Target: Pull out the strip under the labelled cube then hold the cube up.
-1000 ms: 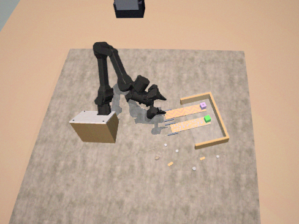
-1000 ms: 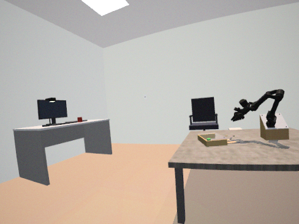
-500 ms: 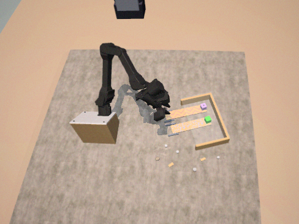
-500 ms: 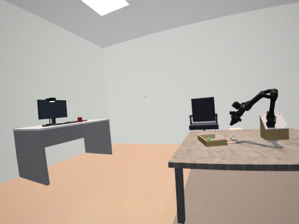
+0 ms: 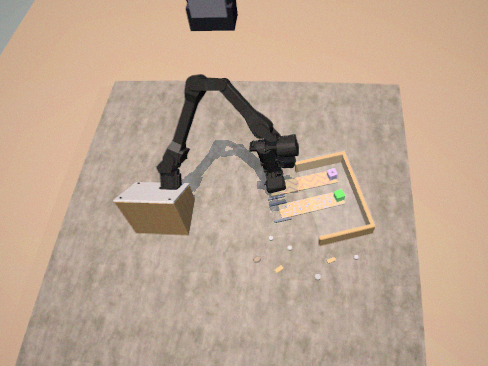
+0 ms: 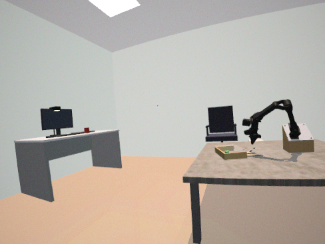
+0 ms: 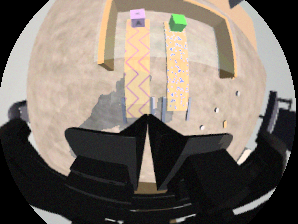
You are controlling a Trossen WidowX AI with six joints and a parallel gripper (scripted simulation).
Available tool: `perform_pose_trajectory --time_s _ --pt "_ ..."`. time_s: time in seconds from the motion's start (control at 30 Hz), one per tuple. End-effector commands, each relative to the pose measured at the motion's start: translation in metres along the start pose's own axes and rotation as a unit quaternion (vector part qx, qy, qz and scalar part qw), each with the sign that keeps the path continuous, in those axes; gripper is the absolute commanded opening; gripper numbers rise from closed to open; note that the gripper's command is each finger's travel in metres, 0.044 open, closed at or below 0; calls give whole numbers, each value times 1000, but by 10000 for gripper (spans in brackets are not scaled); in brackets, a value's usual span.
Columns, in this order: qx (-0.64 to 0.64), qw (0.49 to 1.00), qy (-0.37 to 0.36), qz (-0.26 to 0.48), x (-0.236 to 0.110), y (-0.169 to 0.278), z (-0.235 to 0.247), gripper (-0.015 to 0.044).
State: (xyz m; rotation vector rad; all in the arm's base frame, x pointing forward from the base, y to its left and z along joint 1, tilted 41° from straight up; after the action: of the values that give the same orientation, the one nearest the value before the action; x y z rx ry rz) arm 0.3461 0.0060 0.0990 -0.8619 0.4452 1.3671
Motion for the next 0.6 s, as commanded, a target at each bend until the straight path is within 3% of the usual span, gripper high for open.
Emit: perform_pose_trajectory --time_s 0.0,0.57 --pt "-36 995 -12 88 15 -14 21 0" --pt "-36 995 -12 88 31 -13 19 0"
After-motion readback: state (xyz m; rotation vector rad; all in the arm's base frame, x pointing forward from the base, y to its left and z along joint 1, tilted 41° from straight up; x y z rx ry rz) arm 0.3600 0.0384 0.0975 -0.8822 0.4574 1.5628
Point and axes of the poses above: the point midway between the two fingers, 35 mm back from their tips, its own x axis out along the fingers, its own z axis across the jaws, y = z × x, the point moved 8 cm from there along -x, back along the fingers, and after that the axes turned 1 degree about x, right-handed, at the moved point
